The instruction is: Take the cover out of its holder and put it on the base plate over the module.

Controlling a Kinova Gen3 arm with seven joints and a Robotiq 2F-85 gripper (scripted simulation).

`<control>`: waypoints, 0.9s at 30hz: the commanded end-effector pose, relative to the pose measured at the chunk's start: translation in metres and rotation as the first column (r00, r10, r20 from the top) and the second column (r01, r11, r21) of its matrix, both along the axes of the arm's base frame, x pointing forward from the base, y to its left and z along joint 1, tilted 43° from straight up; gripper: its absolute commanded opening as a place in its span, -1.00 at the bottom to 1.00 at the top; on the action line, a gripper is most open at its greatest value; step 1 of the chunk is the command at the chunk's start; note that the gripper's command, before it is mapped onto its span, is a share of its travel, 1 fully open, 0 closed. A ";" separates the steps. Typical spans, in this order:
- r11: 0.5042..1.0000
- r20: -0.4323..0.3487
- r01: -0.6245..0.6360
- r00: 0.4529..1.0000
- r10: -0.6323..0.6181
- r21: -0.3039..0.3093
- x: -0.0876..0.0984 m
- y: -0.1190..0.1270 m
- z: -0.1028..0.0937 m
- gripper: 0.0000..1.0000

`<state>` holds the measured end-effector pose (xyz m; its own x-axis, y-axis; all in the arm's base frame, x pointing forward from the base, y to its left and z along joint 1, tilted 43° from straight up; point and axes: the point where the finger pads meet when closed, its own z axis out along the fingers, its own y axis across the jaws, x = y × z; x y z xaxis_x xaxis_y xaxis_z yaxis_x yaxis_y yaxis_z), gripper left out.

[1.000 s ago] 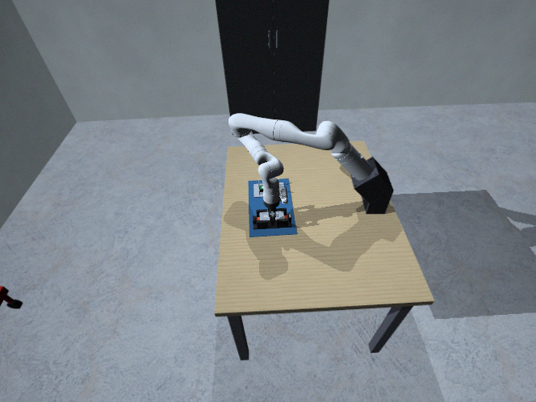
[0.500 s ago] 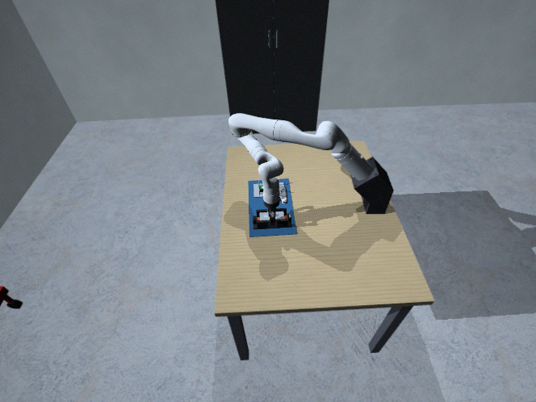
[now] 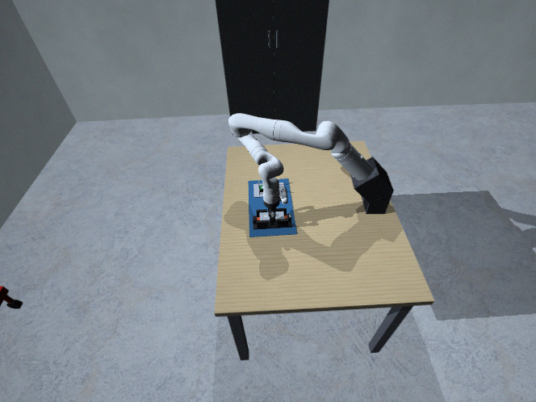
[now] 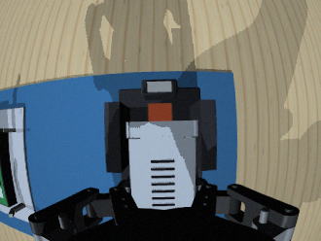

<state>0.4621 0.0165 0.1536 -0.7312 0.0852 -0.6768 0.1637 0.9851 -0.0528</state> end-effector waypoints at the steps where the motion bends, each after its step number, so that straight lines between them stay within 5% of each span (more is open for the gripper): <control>1: 1.000 0.001 0.000 1.000 0.000 -0.001 0.000 0.000 0.000 -1.00; 27: 1.000 0.001 0.000 1.000 0.000 0.000 -0.010 0.002 0.011 -1.00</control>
